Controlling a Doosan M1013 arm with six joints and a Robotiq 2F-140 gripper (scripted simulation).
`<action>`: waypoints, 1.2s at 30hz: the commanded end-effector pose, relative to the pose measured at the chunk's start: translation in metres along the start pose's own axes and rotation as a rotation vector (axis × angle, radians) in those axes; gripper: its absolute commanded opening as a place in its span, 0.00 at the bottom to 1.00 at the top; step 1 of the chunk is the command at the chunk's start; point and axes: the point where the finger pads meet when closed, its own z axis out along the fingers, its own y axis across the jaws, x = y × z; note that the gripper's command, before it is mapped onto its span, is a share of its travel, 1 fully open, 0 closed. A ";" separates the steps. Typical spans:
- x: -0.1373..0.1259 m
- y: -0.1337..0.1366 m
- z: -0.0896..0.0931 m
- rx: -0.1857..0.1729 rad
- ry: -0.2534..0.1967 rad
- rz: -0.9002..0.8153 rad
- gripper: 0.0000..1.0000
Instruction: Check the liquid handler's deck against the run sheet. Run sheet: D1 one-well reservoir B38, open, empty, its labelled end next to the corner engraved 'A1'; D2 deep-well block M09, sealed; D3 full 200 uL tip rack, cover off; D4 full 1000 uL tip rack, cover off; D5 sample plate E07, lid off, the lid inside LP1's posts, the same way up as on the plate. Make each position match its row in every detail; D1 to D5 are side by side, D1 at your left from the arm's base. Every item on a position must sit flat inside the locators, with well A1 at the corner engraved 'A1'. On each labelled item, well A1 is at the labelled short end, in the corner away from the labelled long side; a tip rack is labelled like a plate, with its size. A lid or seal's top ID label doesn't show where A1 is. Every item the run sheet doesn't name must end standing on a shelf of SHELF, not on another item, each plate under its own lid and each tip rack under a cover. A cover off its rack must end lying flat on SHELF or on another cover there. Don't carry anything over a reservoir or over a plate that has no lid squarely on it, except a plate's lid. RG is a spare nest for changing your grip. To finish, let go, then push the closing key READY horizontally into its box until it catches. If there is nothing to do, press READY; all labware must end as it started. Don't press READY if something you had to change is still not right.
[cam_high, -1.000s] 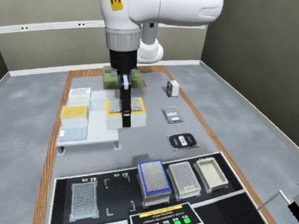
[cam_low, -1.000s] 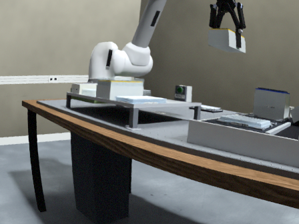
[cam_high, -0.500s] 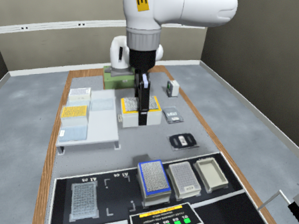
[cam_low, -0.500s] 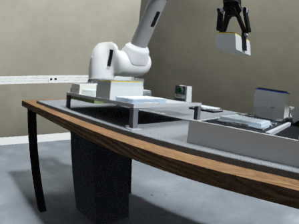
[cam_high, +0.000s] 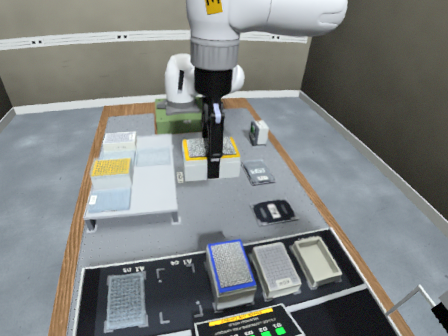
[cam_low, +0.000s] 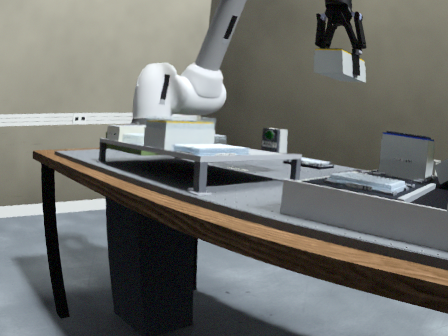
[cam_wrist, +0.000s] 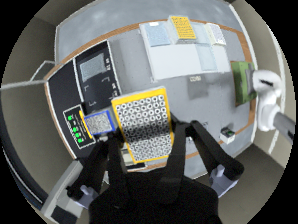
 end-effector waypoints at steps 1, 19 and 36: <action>0.002 0.013 0.000 0.008 -0.001 -0.002 0.10; 0.006 0.093 0.000 0.008 -0.001 -0.001 0.10; 0.017 0.123 0.002 0.006 -0.001 -0.002 0.10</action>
